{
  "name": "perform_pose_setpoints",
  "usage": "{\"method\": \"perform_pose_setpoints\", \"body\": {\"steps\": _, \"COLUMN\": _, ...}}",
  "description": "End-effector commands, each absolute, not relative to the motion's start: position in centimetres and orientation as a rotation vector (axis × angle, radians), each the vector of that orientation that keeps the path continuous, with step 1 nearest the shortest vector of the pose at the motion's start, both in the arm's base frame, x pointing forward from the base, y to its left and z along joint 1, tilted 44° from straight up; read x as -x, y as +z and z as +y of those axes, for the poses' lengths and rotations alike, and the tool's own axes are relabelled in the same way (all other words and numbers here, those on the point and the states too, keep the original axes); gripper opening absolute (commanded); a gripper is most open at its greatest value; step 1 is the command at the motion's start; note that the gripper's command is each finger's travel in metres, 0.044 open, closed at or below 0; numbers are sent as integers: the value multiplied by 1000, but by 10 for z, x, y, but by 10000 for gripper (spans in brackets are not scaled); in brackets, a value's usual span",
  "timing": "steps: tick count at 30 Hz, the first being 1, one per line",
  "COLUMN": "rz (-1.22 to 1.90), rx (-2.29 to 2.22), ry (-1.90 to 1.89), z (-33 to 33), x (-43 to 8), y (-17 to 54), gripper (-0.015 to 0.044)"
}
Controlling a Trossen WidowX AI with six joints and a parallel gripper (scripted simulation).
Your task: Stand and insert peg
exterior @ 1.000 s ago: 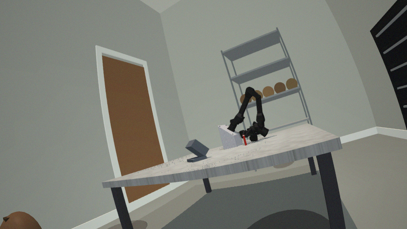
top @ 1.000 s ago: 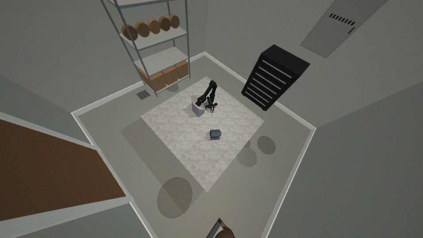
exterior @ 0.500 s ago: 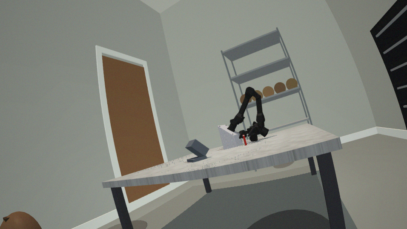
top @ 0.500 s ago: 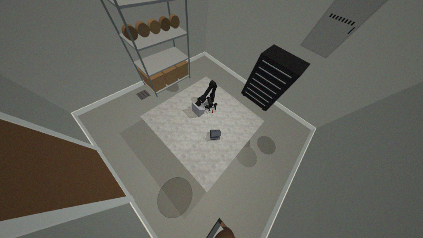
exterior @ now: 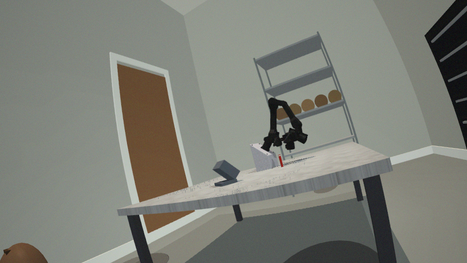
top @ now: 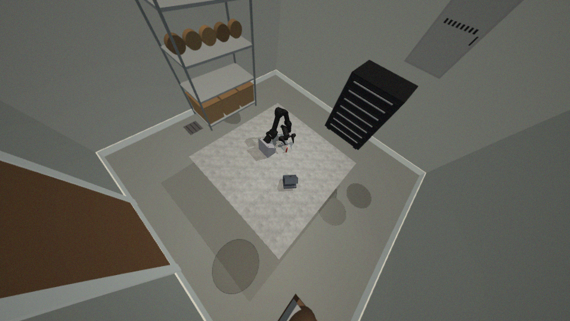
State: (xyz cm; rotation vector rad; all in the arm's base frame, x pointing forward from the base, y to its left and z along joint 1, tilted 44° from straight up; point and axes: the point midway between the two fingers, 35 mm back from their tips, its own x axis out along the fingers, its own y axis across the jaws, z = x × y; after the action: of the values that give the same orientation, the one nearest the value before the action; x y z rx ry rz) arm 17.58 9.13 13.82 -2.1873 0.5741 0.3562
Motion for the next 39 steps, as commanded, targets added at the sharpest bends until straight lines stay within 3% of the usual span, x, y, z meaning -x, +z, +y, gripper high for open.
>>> {"method": "perform_pose_setpoints", "body": {"steps": 1, "rz": 575, "rx": 2187, "ry": 359, "z": 65, "x": -169, "y": 161, "gripper": 440}}
{"method": "perform_pose_setpoints", "body": {"steps": 6, "rz": 575, "rx": 2189, "ry": 356, "z": 29, "x": -158, "y": 181, "gripper": 440}}
{"method": "perform_pose_setpoints", "body": {"steps": 19, "rz": 743, "rx": 2150, "ry": 475, "z": 23, "x": -158, "y": 168, "gripper": 440}}
{"method": "perform_pose_setpoints", "body": {"steps": 39, "rz": 983, "rx": 1948, "ry": 1034, "z": 27, "x": -153, "y": 124, "gripper": 440}}
